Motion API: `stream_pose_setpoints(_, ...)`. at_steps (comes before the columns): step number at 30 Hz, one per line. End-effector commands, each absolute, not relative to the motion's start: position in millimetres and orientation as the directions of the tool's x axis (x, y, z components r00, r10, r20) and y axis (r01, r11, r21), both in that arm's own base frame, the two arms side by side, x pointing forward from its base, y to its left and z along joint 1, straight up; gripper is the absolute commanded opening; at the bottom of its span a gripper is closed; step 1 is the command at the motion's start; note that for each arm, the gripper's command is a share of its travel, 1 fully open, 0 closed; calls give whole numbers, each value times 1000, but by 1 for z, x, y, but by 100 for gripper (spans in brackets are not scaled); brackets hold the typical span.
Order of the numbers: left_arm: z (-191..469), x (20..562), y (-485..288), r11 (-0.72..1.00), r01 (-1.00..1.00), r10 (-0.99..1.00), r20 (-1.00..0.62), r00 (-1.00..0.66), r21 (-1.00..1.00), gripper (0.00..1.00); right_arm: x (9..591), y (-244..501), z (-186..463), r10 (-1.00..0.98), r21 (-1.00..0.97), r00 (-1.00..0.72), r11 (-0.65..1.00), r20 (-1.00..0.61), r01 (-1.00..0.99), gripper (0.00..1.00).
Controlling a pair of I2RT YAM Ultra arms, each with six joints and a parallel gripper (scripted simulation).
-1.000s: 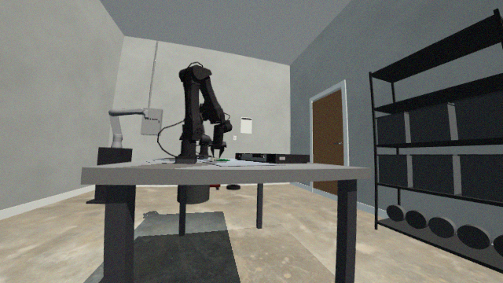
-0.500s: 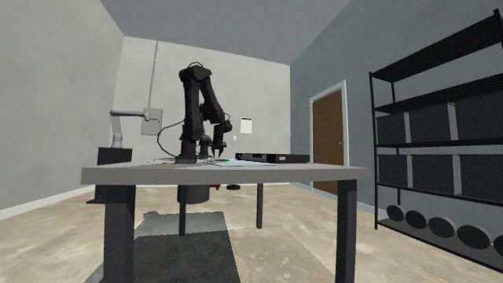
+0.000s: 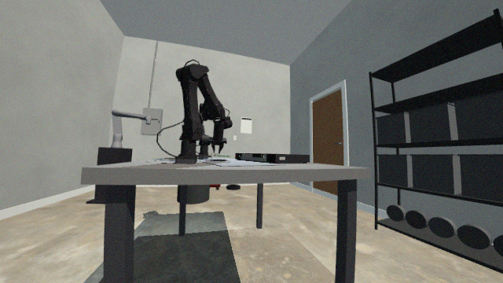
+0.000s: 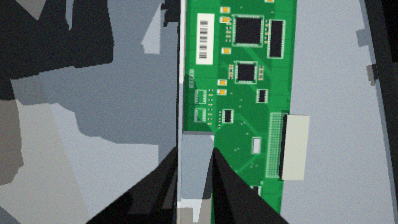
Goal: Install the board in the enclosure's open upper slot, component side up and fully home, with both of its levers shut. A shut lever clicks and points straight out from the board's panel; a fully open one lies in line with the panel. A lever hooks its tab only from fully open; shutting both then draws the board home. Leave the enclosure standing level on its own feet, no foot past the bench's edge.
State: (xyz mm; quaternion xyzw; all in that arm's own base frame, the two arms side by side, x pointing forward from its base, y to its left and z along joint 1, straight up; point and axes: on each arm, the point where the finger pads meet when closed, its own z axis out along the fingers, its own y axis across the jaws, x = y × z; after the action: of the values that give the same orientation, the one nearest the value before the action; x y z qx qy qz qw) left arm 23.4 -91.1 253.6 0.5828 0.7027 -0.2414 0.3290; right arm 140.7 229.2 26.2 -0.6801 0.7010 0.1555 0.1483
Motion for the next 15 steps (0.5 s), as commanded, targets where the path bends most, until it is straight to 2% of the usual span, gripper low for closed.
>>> stream_pose_setpoints(1,257,23,-92,194,980,651,-754,-90,51,100,139,233,46,-899,12,4,-10,-439,-1000,19)
stream_pose_setpoints(8,265,33,-114,232,971,557,-826,-82,61,100,147,210,41,-891,14,149,-171,-429,-985,19)
stream_pose_setpoints(15,240,52,-146,297,953,462,-883,-88,60,100,179,175,43,-872,0,230,-255,-432,-967,19)
